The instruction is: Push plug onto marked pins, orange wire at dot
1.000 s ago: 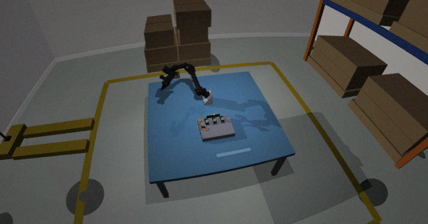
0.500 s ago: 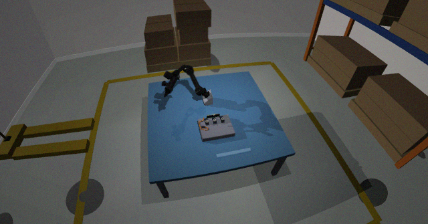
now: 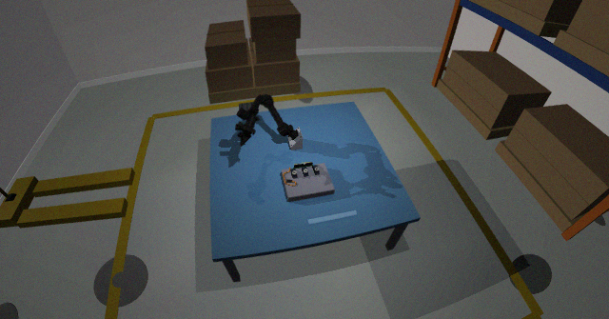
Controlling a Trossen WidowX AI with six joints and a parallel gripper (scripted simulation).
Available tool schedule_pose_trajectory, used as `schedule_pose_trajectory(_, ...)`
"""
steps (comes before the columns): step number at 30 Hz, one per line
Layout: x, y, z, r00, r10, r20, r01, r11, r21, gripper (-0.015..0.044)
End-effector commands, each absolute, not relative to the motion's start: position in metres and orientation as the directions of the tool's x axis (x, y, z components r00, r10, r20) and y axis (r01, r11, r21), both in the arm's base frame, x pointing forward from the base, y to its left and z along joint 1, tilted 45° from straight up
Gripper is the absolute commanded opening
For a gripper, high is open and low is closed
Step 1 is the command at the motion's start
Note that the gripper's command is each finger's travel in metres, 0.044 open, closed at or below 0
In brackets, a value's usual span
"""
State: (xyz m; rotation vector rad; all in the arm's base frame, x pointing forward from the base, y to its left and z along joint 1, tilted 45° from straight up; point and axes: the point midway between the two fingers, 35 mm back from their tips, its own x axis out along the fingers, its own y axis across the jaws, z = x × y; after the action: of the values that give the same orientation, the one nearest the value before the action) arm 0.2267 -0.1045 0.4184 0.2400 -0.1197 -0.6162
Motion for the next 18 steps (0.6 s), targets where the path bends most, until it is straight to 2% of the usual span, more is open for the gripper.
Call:
schedule_pose_trajectory(1,0.243,-0.094,0.409,0.854,-0.519,0.043,0.498,0.837,0.227,0.0115)
schedule_pose_trajectory(18,0.295,-0.044,0.365,0.971,-0.232,0.055,0.226,0.969,0.100,0.0115)
